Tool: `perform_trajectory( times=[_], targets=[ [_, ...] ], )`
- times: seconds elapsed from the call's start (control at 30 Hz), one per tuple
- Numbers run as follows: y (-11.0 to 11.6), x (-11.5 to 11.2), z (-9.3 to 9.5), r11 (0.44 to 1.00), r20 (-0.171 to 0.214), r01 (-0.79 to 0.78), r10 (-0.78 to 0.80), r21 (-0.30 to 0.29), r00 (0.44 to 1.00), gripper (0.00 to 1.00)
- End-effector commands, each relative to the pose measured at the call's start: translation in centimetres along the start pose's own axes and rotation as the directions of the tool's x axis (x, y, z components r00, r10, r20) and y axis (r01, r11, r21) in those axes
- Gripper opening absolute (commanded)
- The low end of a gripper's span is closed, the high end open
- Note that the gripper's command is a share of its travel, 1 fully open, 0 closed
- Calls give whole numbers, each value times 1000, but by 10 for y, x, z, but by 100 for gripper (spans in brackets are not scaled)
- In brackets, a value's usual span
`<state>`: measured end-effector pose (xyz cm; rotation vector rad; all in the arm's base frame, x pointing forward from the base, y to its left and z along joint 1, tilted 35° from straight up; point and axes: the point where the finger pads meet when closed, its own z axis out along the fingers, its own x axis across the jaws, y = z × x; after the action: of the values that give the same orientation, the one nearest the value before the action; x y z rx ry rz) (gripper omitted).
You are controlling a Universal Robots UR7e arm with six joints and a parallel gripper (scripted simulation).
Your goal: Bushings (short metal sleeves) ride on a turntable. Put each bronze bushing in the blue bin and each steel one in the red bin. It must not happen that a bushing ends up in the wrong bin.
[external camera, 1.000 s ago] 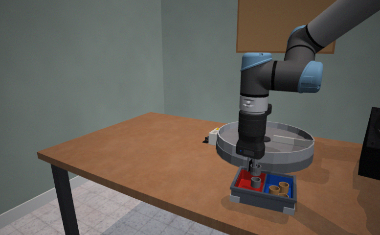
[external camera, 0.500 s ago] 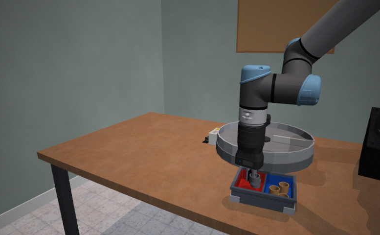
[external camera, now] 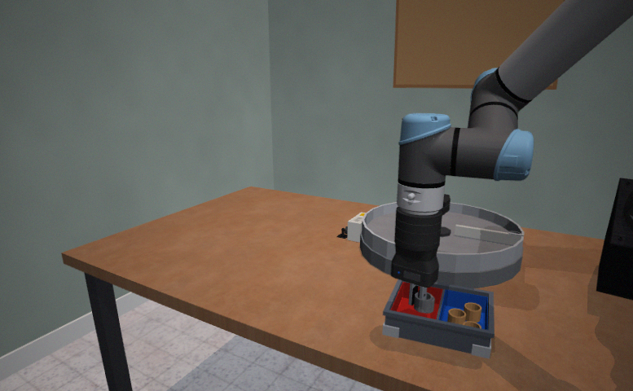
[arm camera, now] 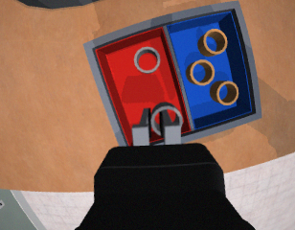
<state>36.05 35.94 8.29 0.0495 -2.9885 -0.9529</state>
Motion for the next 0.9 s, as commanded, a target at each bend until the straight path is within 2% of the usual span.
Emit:
perform_trajectory(
  times=[0.0,0.33,0.87],
  targets=[
    [1,-1,3,1000,1,0,0,0,1000,0],
    [1,-1,5,1000,1,0,0,0,1000,0],
    [1,-1,17,1000,1,0,0,0,1000,0]
  ],
)
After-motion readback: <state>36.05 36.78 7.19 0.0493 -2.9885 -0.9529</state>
